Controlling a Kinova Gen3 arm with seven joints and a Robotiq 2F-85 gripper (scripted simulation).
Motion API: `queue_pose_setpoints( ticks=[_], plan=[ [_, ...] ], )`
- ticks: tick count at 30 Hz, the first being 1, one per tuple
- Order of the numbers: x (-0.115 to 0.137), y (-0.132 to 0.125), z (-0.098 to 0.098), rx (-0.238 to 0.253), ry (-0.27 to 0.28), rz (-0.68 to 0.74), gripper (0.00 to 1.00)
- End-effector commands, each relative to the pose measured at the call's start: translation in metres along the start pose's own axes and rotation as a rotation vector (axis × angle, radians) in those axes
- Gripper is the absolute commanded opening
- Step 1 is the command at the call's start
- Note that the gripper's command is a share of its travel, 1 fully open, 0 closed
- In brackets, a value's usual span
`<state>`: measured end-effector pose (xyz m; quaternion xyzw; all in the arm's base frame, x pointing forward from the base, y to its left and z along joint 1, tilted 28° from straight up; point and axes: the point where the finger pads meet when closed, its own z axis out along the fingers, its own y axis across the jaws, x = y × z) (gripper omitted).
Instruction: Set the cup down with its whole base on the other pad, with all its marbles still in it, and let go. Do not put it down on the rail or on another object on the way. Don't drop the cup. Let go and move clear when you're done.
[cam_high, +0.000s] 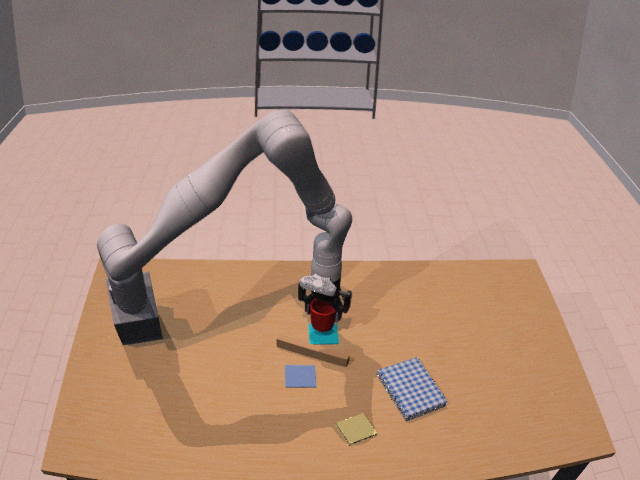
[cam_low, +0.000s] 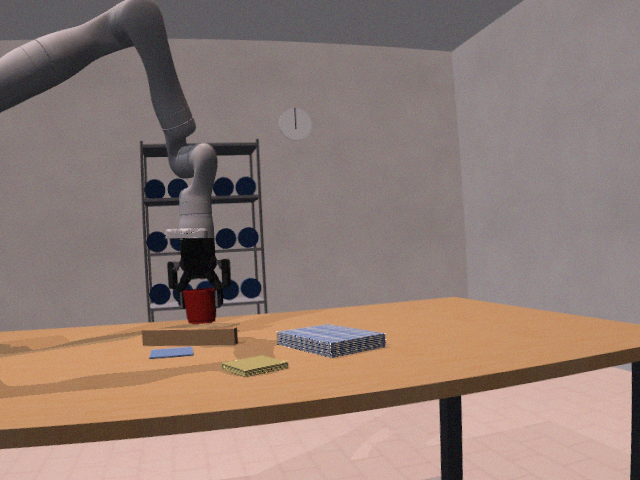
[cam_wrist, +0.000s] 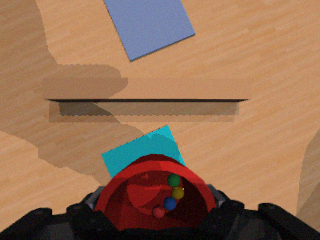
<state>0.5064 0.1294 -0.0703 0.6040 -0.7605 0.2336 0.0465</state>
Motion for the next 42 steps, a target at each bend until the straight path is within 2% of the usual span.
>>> queue_pose_setpoints(
  ticks=[1, 6, 42],
  plan=[
    [0.001, -0.001, 0.011, 0.001, 0.002, 0.009, 0.83],
    [0.002, 0.000, 0.019, 0.001, 0.003, 0.009, 0.83],
    [0.002, -0.004, 0.023, 0.003, 0.000, 0.011, 0.83]
  ],
)
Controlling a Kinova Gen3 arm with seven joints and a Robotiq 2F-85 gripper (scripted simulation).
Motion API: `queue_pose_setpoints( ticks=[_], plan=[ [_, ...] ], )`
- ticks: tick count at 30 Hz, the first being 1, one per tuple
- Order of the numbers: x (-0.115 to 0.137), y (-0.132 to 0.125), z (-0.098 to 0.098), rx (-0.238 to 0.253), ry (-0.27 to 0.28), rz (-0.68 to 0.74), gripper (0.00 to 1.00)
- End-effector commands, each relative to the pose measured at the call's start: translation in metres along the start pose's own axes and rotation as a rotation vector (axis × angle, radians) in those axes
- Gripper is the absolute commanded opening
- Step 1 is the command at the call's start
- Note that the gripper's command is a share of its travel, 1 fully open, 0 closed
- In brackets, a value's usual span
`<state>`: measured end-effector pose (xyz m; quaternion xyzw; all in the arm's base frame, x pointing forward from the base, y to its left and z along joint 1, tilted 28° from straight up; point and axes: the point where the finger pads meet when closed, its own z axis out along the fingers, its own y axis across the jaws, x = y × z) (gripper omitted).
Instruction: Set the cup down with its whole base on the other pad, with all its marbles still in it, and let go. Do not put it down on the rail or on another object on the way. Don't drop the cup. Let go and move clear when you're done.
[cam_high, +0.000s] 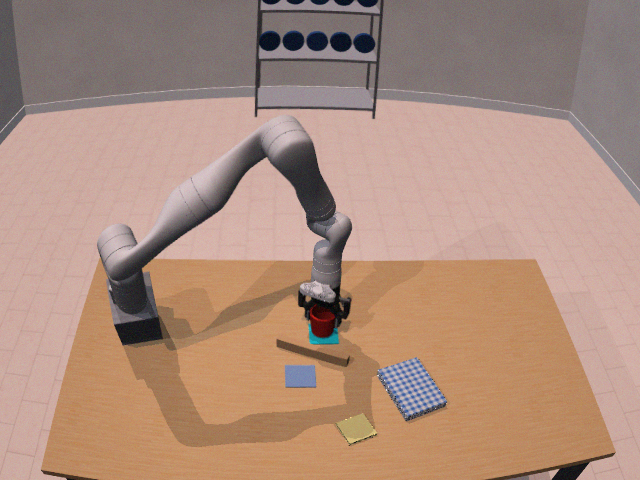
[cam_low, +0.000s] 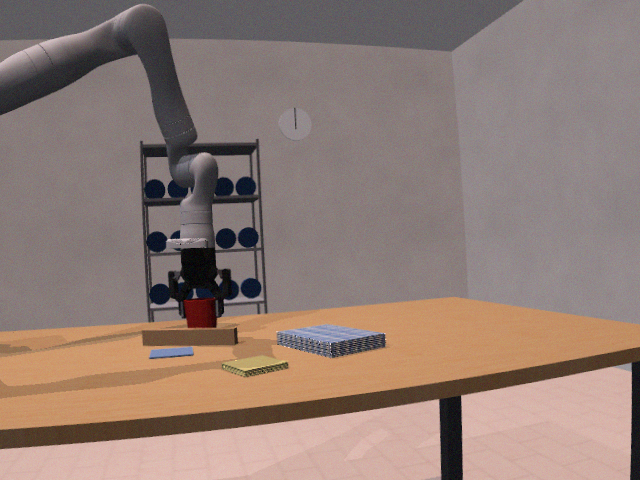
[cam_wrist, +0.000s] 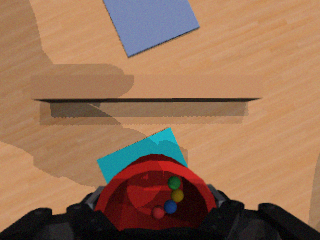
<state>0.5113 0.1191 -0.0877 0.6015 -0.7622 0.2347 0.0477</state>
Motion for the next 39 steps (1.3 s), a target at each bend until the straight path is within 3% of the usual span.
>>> queue_pose_setpoints(
  ticks=[1, 28, 29, 39],
  plan=[
    [-0.0001, -0.0041, 0.0022, 0.004, -0.005, 0.006, 0.83],
    [0.0012, -0.0080, 0.0086, 0.003, -0.004, 0.006, 0.83],
    [0.0012, -0.0080, 0.0086, 0.003, -0.004, 0.006, 1.00],
    [0.0013, -0.0080, 0.0087, 0.003, -0.004, 0.006, 1.00]
  ],
)
